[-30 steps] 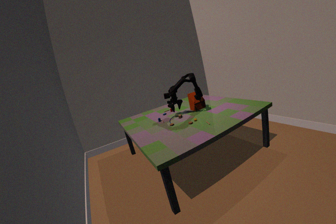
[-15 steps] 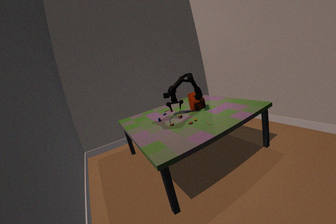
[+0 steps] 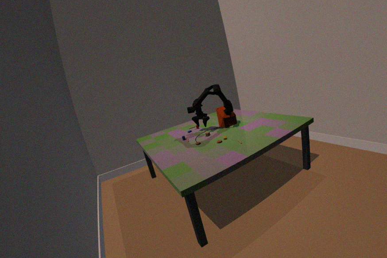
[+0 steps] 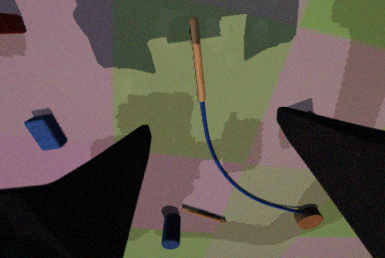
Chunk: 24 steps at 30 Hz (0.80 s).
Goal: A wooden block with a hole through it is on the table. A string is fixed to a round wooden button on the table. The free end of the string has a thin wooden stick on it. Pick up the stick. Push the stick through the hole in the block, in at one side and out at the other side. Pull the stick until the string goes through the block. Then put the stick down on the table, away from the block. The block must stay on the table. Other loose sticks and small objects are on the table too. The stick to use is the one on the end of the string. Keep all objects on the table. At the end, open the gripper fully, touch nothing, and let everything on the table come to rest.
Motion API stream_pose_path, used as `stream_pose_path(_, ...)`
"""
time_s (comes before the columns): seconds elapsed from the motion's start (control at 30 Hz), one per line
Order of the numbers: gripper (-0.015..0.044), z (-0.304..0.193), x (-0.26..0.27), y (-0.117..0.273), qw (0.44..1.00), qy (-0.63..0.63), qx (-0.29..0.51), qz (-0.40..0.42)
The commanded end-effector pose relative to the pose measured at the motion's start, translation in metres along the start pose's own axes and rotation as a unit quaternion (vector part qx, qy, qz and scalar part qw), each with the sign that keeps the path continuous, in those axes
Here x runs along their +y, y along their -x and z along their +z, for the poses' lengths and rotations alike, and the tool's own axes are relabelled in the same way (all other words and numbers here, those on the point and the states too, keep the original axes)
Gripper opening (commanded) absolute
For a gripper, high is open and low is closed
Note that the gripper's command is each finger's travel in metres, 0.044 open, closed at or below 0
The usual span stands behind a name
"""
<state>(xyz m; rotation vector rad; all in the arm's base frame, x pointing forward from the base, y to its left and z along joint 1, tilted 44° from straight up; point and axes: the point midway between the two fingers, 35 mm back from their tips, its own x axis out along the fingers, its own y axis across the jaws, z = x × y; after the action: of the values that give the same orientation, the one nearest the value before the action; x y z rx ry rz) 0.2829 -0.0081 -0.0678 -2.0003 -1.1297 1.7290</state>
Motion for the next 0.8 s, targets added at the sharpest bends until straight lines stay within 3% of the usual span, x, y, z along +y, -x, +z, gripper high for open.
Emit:
stream_pose_path(0.0, 0.0361, -0.0001, 0.0028, -0.0004, 1.0, -0.007, -0.001, 0.002)
stream_pose_path(0.3, 0.0125, -0.0001, 0.0028, -0.0004, 1.0, -0.007, -0.001, 0.002)
stream_pose_path(0.77, 0.0121, -0.0005, 0.0032, -0.0061, 1.0, -0.007, -0.001, 0.002)
